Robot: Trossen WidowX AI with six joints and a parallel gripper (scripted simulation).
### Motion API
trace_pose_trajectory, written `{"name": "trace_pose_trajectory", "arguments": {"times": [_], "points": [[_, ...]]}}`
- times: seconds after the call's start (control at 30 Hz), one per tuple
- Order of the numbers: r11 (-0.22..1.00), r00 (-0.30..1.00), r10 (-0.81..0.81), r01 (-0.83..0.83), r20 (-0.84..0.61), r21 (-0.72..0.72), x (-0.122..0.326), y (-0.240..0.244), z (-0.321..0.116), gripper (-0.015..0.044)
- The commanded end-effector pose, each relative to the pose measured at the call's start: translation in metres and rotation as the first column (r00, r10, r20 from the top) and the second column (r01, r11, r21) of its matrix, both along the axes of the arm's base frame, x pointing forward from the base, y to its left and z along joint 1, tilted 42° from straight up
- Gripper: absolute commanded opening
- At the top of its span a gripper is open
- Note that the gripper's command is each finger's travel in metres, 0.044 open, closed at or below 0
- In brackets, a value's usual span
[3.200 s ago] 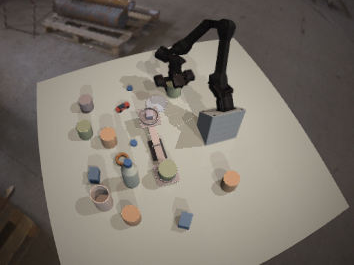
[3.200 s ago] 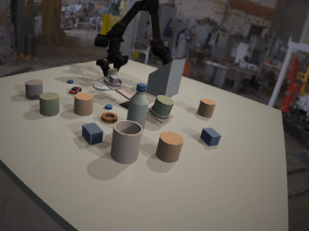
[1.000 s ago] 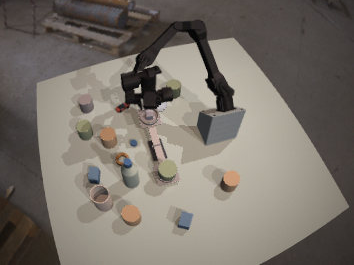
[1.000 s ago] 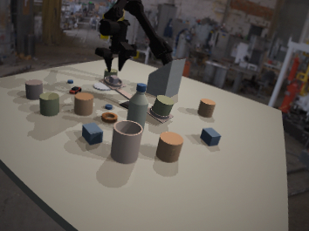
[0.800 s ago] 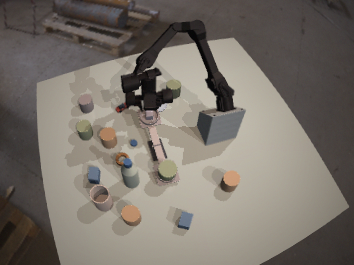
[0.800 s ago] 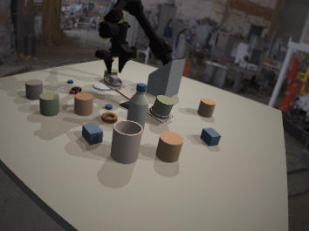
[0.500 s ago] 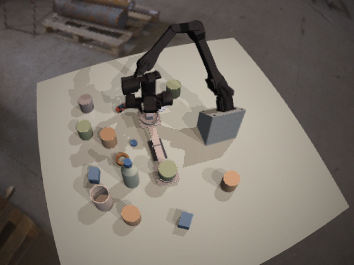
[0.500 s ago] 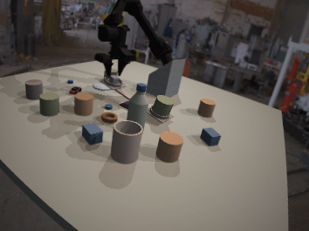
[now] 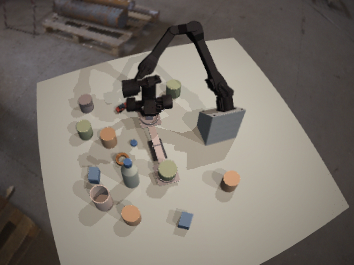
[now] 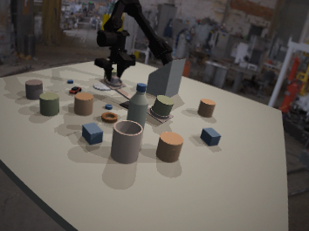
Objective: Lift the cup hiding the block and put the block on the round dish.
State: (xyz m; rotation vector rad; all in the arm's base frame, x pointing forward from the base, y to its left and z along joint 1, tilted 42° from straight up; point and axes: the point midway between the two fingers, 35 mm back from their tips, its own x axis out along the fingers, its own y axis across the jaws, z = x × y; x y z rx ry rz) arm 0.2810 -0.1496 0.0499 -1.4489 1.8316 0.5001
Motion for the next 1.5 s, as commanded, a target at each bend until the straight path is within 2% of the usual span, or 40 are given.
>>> {"name": "trace_pose_trajectory", "arguments": {"times": [0.0, 0.23, 0.37, 0.97, 1.47], "points": [[1.000, 1.000, 0.002, -0.002, -0.005, -0.003, -0.001, -0.001, -0.001, 0.0155], [1.000, 1.000, 0.002, -0.002, -0.005, -0.003, -0.001, -0.001, -0.001, 0.0108], [1.000, 0.999, -0.009, 0.010, 0.042, -0.014, 0.005, 0.002, 0.005, 0.0003], [1.000, 1.000, 0.002, -0.002, -0.005, 0.002, 0.009, 0.062, 0.068, 0.0000], [1.000, 1.000, 0.000, 0.000, -0.004, 0.025, -0.004, 0.027, 0.069, 0.0000]]}}
